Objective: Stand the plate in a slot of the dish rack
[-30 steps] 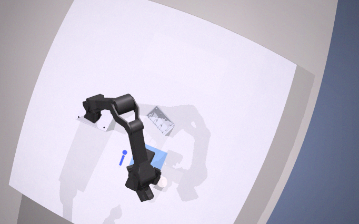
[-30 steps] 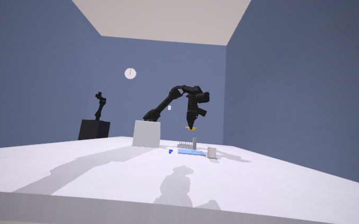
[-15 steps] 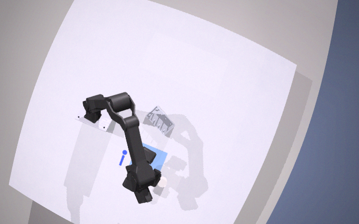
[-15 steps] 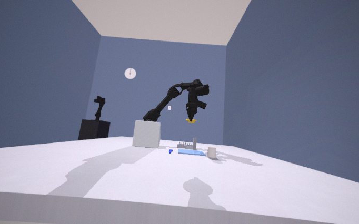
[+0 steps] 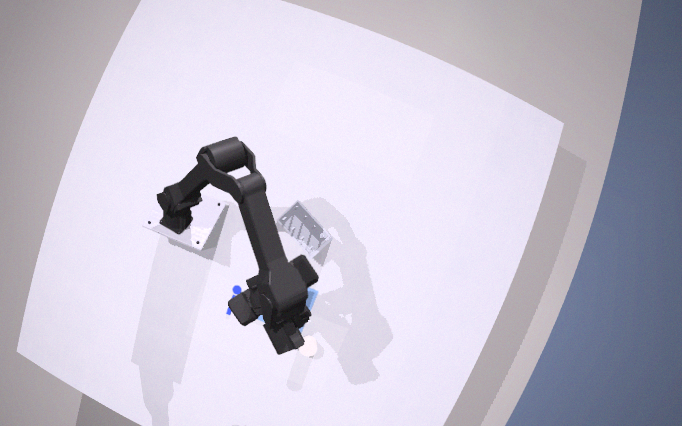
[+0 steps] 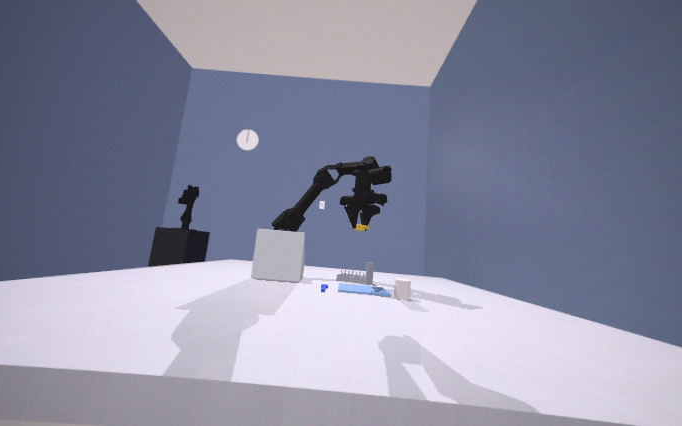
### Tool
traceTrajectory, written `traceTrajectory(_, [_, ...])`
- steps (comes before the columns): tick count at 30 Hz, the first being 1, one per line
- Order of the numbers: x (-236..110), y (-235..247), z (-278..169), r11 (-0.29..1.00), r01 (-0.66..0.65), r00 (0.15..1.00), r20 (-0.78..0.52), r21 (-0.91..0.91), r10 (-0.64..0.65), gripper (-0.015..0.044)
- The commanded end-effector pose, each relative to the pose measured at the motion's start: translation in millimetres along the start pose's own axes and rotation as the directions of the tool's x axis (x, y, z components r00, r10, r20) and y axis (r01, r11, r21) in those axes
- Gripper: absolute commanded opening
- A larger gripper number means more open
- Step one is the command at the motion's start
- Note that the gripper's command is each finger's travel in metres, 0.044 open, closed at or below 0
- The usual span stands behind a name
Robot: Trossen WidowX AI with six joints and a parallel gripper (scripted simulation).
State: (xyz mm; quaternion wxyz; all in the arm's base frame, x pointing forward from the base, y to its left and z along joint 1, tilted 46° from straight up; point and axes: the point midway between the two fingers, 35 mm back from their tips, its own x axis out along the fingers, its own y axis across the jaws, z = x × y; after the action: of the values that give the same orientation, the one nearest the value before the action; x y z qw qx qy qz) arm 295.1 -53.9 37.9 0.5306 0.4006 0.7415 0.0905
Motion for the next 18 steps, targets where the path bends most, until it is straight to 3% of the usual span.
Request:
traceTrajectory(1, [-2.6,12.5,-13.5,0.992,-0.006,1.0,0.004,0.125,0.005,0.0])
traceTrajectory(18, [-1.5,56.3,-79.6,0.761,-0.007,1.0,0.0,0.649,0.008,0.0])
